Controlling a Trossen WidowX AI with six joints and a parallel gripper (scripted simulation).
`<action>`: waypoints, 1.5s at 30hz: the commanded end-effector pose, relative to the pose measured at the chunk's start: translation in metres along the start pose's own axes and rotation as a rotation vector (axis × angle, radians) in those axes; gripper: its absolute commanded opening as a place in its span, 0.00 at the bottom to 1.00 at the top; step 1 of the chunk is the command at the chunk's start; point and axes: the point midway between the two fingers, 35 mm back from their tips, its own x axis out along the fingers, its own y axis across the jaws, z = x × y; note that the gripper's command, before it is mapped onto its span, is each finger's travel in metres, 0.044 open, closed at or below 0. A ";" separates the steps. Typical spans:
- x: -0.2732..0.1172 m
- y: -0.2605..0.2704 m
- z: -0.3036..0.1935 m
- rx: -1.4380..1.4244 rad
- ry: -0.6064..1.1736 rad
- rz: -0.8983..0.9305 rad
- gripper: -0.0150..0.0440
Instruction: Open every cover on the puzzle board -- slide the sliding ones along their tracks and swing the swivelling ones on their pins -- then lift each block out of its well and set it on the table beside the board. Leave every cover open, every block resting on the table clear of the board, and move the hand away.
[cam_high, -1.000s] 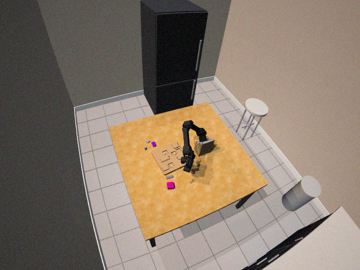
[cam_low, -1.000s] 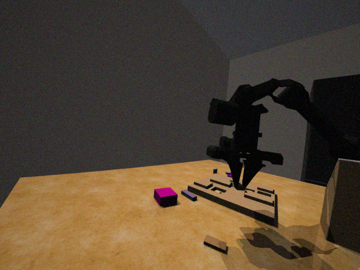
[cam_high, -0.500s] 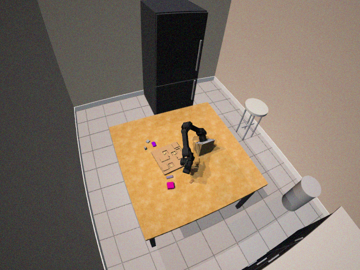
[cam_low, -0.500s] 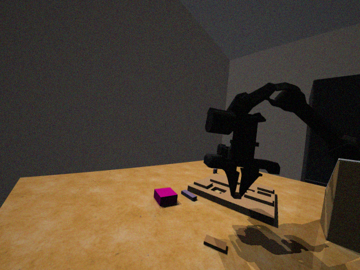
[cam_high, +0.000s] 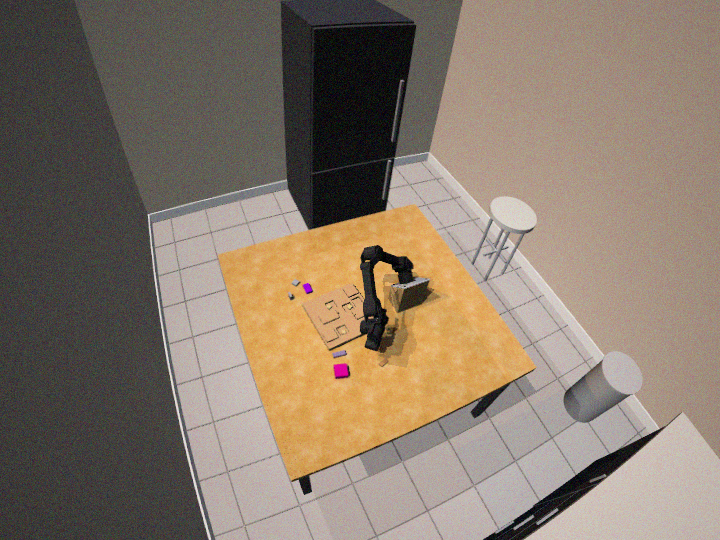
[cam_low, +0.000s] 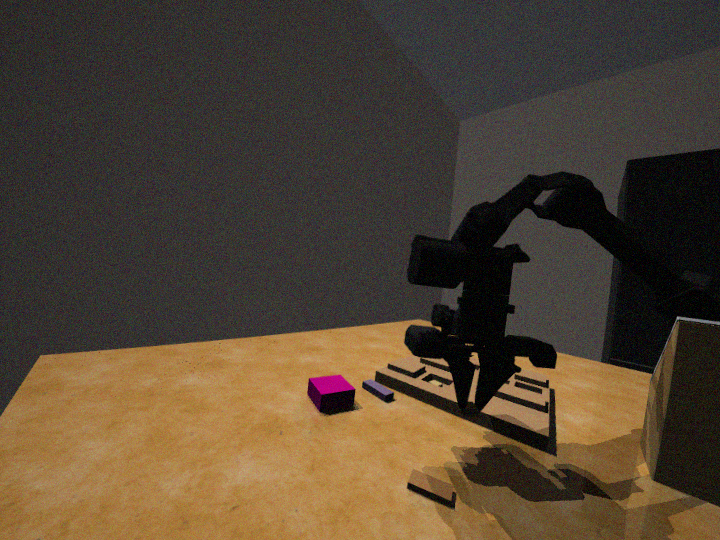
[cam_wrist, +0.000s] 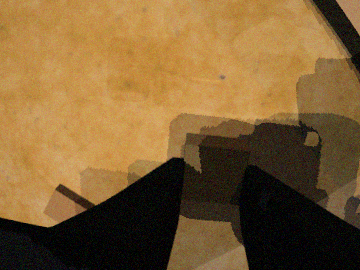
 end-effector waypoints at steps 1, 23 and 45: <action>0.007 -0.002 0.000 -0.009 -0.004 -0.005 0.39; 0.043 -0.006 -0.001 -0.008 -0.007 -0.009 0.39; 0.048 -0.005 0.000 0.000 -0.004 -0.006 1.00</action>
